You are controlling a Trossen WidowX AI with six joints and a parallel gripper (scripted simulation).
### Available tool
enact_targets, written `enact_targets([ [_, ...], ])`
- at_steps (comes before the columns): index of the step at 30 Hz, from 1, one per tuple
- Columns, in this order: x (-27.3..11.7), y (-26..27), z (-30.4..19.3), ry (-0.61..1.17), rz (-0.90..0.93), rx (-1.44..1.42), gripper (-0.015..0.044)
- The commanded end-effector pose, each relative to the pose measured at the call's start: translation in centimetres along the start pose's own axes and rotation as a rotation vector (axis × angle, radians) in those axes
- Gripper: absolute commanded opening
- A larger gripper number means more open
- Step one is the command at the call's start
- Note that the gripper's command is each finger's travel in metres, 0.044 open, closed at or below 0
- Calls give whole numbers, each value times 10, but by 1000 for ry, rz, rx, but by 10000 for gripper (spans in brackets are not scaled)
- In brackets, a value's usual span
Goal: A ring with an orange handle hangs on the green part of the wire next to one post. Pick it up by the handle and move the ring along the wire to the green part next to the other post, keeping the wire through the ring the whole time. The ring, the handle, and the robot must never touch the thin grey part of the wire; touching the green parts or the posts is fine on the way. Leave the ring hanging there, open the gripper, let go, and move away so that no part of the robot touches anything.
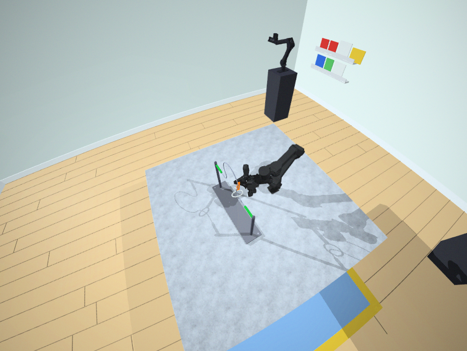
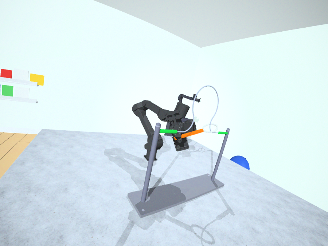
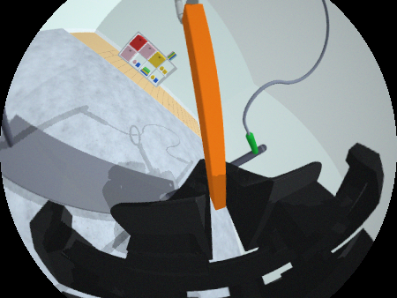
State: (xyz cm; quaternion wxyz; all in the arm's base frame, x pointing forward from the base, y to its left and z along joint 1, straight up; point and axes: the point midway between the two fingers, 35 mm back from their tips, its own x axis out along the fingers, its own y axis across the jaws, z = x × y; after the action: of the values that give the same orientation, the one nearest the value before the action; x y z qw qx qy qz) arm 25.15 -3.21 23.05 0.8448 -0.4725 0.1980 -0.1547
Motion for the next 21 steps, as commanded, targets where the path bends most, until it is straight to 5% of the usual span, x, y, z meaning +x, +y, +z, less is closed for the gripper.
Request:
enact_targets([
  [1,-2,17,0,20,59,93,-150],
  [21,-24,84,21,69,325,497,-150],
])
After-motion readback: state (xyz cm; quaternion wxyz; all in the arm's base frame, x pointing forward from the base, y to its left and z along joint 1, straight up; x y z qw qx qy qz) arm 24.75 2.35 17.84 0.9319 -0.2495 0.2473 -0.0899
